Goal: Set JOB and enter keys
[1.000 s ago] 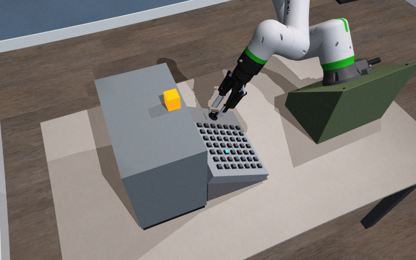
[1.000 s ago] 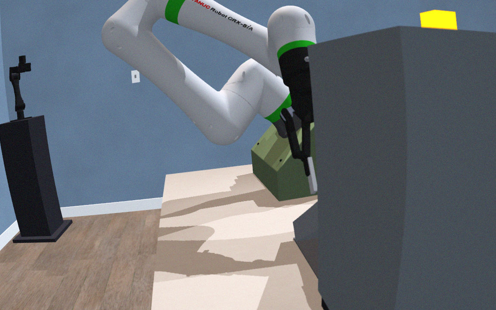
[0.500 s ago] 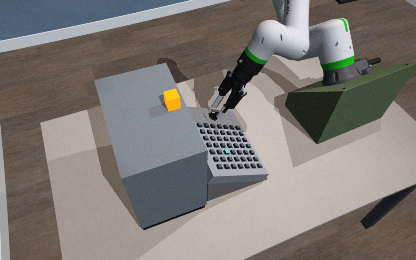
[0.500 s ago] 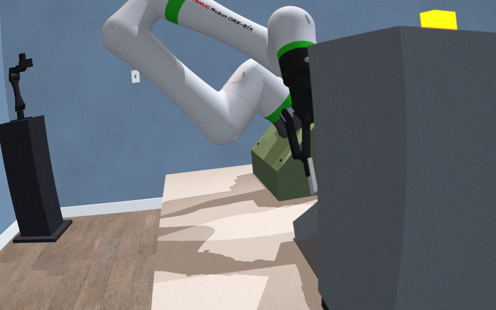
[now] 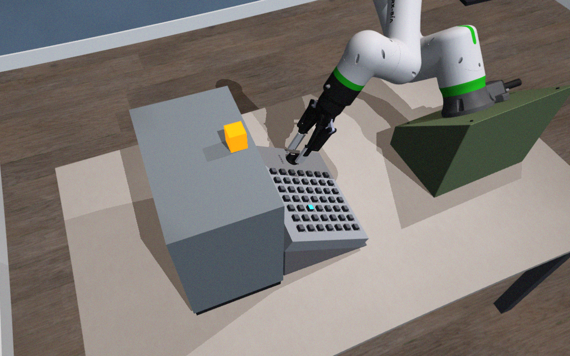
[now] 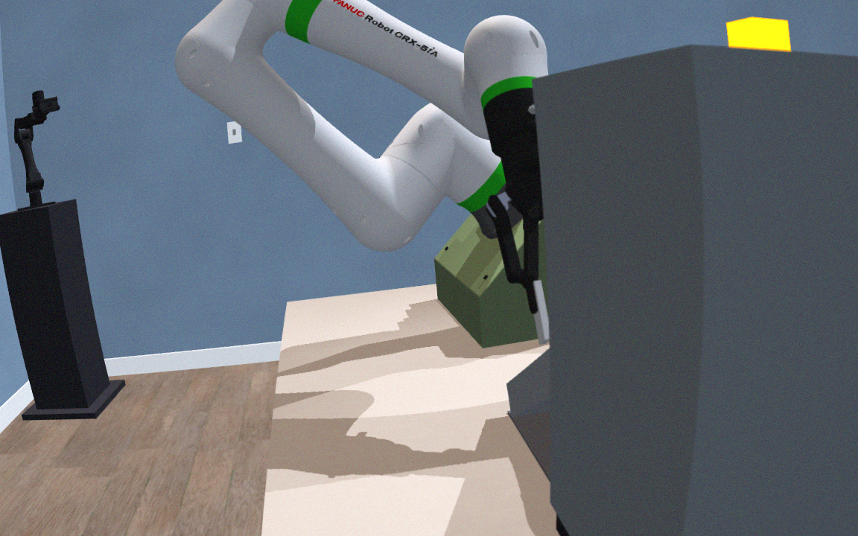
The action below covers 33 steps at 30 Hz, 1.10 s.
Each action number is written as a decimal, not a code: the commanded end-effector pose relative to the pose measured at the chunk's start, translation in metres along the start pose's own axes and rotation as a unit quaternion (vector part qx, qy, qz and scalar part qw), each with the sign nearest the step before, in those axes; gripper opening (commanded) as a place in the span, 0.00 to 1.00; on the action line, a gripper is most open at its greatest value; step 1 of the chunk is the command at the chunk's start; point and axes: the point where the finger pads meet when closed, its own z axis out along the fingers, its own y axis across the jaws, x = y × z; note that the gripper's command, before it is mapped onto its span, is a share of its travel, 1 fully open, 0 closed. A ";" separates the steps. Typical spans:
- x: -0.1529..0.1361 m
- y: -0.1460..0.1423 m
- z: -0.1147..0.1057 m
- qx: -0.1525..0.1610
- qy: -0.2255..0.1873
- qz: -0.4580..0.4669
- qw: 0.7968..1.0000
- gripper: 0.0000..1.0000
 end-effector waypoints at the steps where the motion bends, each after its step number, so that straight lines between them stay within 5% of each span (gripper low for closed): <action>1: 0.000 0.000 0.003 0.000 0.000 0.000 1.000 0.33; 33: 0.000 0.000 0.013 0.000 0.000 0.000 1.000 0.33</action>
